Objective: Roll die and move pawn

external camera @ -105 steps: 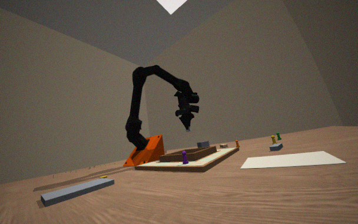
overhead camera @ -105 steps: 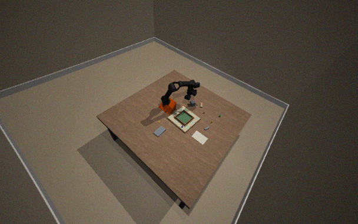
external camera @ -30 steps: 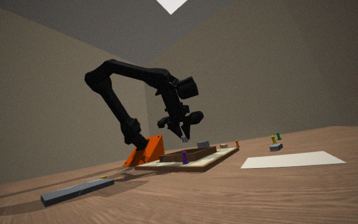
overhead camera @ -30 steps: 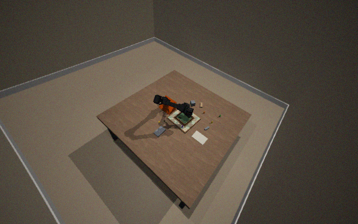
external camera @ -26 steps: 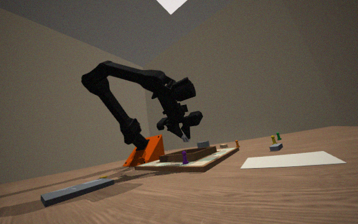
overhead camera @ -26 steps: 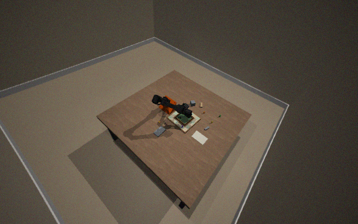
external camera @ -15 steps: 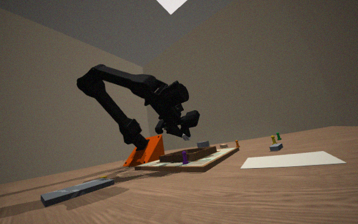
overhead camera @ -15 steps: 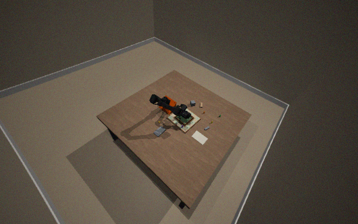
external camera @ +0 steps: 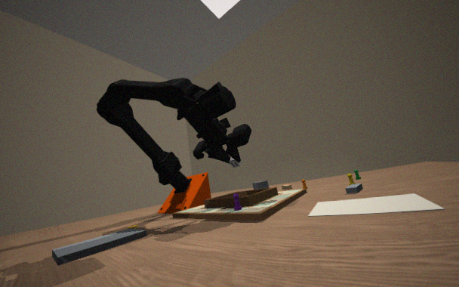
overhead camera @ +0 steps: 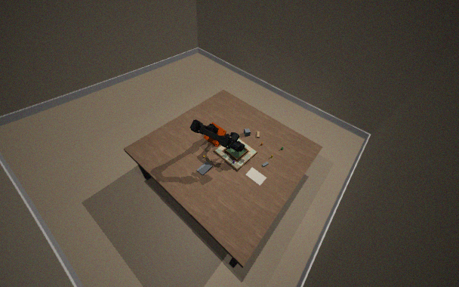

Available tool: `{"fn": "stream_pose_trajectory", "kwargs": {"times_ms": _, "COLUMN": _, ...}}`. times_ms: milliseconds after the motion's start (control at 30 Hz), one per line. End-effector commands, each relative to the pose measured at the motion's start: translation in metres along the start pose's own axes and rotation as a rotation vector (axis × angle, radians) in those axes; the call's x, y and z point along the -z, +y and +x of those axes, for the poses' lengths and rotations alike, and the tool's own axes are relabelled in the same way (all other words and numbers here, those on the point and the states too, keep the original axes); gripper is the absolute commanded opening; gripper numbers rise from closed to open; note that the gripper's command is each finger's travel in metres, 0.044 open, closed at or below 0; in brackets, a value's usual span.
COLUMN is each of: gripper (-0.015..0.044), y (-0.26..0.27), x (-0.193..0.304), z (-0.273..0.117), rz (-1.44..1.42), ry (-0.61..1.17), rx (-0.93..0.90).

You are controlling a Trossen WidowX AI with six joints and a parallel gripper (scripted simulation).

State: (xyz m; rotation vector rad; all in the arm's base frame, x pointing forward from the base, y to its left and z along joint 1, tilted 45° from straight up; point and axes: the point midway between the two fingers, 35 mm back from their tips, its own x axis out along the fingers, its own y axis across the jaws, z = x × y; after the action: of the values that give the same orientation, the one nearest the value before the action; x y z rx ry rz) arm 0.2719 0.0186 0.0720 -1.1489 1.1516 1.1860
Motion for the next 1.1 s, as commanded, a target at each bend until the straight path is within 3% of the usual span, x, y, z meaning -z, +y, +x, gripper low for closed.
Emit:
{"fn": "stream_pose_trajectory", "kwargs": {"times_ms": 0, "gripper": 0.0, "y": -0.001, "x": -0.002, "z": -0.002, "rz": 0.003, "ry": -0.008, "rx": 0.001}}
{"fn": "stream_pose_trajectory", "kwargs": {"times_ms": 367, "gripper": 0.0, "y": -0.001, "x": 0.0, "z": -0.001, "rz": 0.0, "ry": 0.0, "rx": 0.002}}
{"fn": "stream_pose_trajectory", "kwargs": {"times_ms": 633, "gripper": 0.021, "y": -0.001, "x": 0.0, "z": -0.001, "rz": 0.0, "ry": 0.0, "rx": 0.002}}
{"fn": "stream_pose_trajectory", "kwargs": {"times_ms": 900, "gripper": 0.042, "y": -0.001, "x": -0.03, "z": -0.028, "rz": 0.003, "ry": -0.01, "rx": 0.001}}
{"fn": "stream_pose_trajectory", "kwargs": {"times_ms": 1000, "gripper": 0.044, "y": 0.001, "x": -0.028, "z": -0.02, "rz": 0.018, "ry": 0.057, "rx": -0.026}}
{"fn": "stream_pose_trajectory", "kwargs": {"times_ms": 1067, "gripper": 0.044, "y": 0.004, "x": -0.02, "z": -0.002, "rz": 0.045, "ry": 0.25, "rx": -0.075}}
